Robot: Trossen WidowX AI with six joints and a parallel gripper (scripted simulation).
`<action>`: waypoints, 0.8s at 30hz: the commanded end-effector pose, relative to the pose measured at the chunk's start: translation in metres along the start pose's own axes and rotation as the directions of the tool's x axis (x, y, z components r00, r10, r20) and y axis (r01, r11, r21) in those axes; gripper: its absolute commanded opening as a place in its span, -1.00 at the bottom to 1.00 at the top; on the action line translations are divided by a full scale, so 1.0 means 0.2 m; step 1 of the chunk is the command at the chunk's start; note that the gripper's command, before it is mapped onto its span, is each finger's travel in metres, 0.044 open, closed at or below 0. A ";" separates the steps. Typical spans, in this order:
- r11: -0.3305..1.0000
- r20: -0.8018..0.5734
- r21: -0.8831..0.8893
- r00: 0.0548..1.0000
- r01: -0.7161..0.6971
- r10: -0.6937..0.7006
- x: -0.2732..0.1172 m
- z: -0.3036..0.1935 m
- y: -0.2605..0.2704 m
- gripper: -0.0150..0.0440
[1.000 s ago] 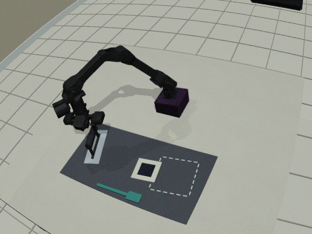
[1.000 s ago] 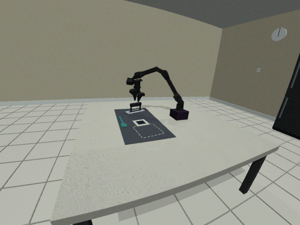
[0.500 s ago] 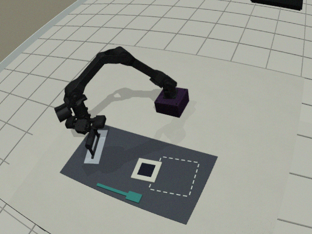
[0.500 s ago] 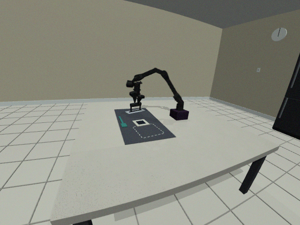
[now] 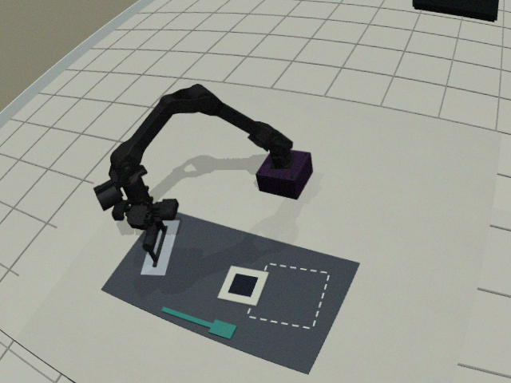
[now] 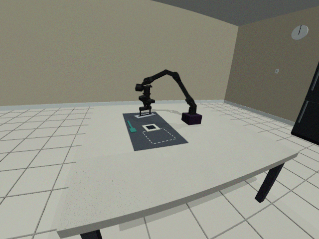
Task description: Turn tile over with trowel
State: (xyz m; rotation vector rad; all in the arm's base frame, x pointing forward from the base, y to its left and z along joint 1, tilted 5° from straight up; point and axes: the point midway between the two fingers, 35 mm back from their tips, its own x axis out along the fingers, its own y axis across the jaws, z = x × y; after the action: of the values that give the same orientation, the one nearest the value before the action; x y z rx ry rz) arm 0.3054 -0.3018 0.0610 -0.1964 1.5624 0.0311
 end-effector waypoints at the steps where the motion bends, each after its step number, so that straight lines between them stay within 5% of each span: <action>1: 1.000 0.000 -0.003 1.000 -0.001 0.001 0.01 0.00 0.00 -0.02; 18: 1.000 0.000 -0.008 1.000 -0.001 0.001 0.01 0.00 0.00 -0.05; 24: 0.986 0.000 -0.167 1.000 -0.001 0.001 0.01 0.00 0.00 -0.05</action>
State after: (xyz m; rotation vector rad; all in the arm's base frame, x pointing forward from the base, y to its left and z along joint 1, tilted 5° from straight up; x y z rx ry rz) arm 0.3059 -0.3018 0.0606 -0.2578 1.5579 0.0929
